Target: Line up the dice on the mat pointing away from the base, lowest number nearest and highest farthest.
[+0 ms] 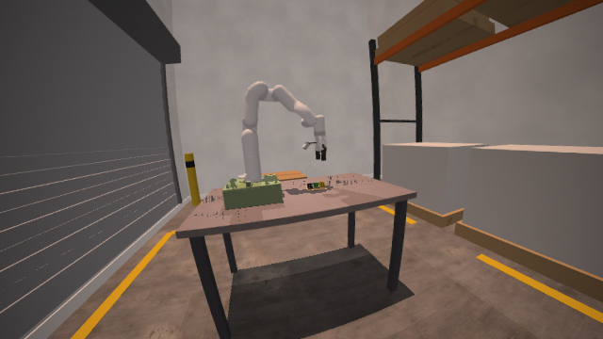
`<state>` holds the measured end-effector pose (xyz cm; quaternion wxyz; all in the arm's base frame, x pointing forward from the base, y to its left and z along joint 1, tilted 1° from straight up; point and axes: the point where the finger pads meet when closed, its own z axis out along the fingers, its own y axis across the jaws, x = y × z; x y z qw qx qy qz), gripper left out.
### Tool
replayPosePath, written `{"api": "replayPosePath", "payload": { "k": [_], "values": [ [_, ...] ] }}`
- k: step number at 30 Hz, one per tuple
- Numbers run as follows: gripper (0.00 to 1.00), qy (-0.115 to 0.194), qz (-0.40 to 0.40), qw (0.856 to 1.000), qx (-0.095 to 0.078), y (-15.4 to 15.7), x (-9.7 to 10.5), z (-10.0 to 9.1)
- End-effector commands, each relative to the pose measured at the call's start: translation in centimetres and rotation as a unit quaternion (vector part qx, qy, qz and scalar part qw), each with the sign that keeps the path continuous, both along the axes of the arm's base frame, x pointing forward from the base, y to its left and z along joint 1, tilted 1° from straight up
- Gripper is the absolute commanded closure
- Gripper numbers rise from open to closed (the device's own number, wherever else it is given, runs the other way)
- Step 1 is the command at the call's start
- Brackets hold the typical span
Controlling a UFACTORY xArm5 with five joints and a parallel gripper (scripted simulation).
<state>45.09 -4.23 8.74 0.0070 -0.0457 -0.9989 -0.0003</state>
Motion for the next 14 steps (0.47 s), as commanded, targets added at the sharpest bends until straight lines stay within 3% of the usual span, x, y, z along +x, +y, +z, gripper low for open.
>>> {"api": "replayPosePath", "payload": {
  "k": [1,14],
  "values": [
    [0.00,-0.002,0.000,1.000,0.000,-0.01,0.13,0.14],
    [0.00,-0.002,0.000,1.000,0.000,-0.01,0.13,0.14]
  ]
}}
